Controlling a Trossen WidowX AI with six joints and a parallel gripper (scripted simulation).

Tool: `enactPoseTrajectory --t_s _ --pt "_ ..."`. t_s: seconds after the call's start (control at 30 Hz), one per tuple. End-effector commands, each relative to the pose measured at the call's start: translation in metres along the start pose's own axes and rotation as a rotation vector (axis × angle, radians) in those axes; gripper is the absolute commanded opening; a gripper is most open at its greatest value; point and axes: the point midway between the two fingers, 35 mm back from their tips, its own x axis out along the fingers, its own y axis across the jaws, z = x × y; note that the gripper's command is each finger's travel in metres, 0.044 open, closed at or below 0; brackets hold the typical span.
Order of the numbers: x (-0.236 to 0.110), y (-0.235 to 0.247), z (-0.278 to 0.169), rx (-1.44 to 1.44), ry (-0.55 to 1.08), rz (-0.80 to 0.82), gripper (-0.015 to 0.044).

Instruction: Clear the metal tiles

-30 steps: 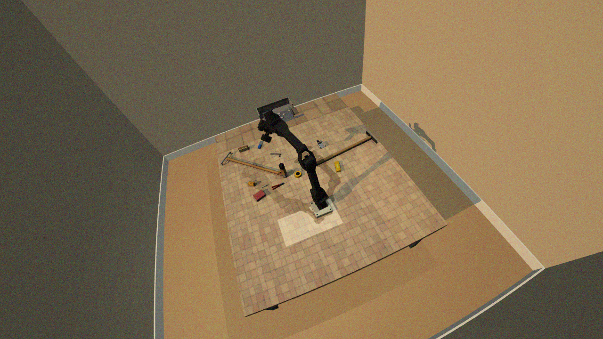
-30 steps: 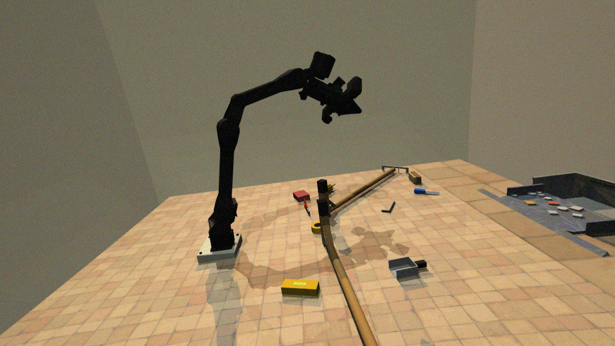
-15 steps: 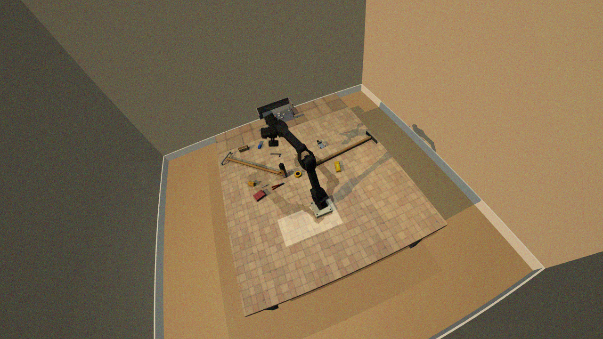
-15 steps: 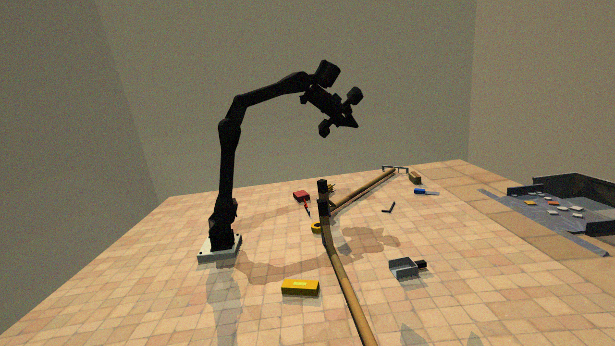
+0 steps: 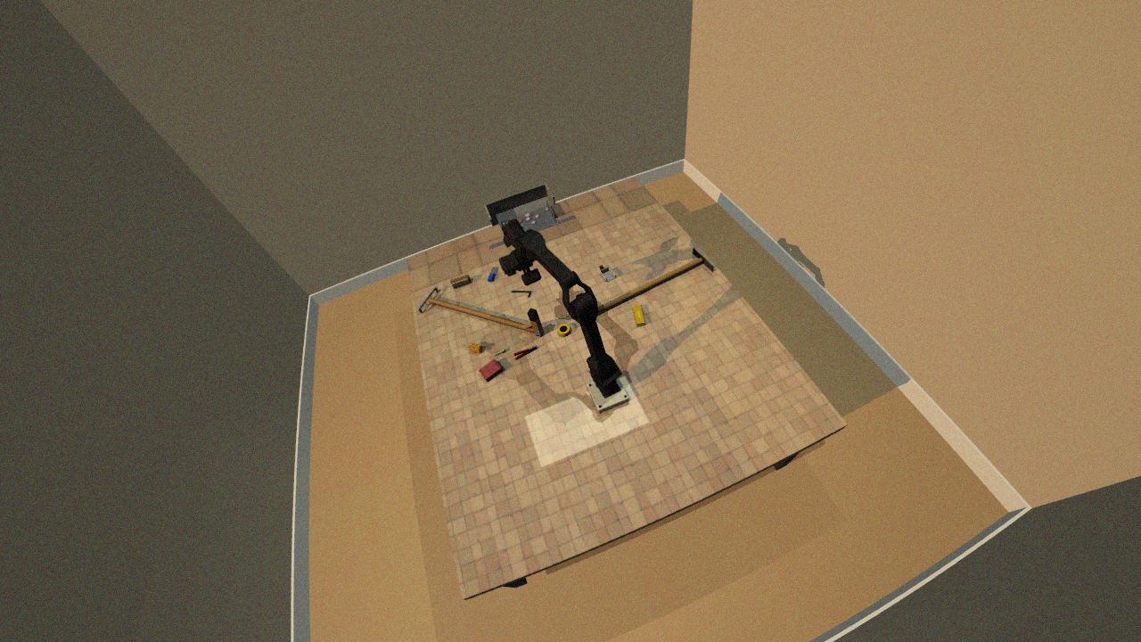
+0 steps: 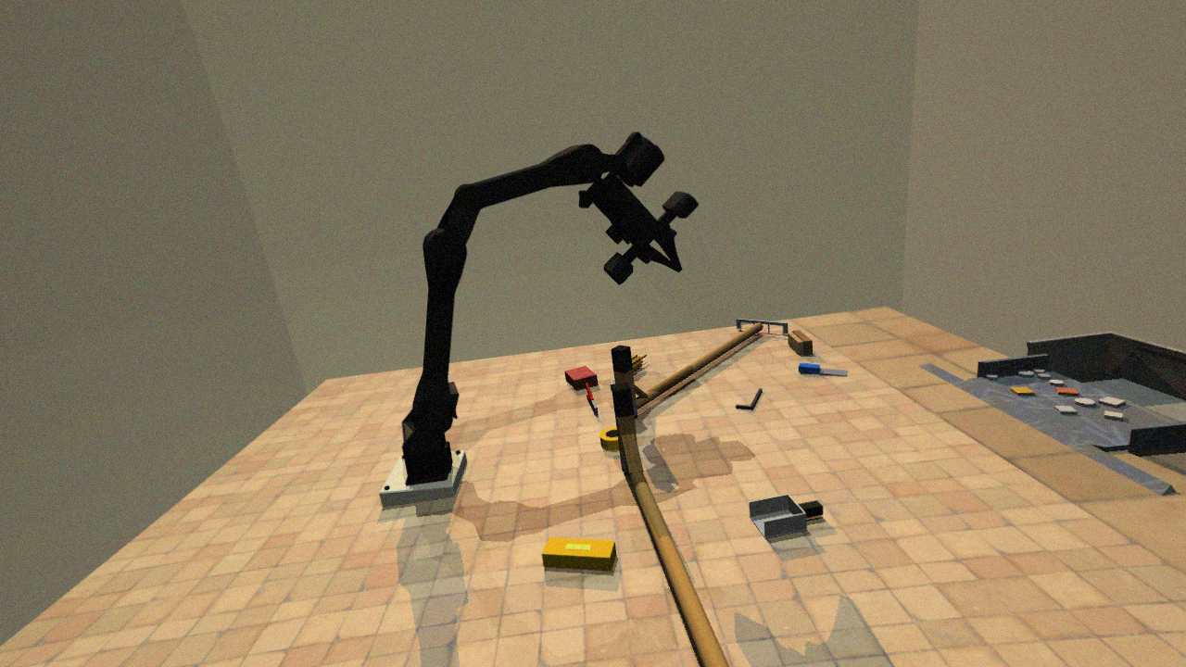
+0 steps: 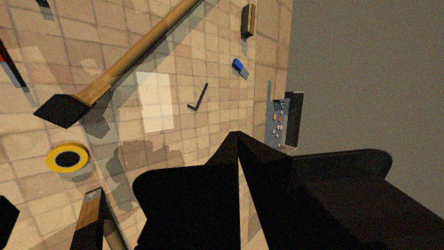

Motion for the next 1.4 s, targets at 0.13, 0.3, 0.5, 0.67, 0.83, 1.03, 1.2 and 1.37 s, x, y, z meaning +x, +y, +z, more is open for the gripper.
enactPoseTrajectory --t_s 0.13,0.3,0.5,0.67,0.83,1.03,1.2,1.37 --pt "0.006 0.022 -0.005 -0.205 0.003 0.101 0.0" --pt "0.009 0.035 -0.009 -0.328 -0.003 0.163 0.0" --pt "0.011 0.051 -0.013 -0.475 -0.02 0.236 0.0" --pt "0.011 0.064 -0.016 -0.597 -0.043 0.297 0.0" --pt "0.011 0.077 -0.019 -0.717 -0.074 0.357 0.0" --pt "0.01 0.092 -0.023 -0.858 -0.123 0.427 0.0" --pt "0.009 0.104 -0.026 -0.974 -0.172 0.482 0.0" --pt "0.006 0.116 -0.029 -1.088 -0.229 0.534 0.0"
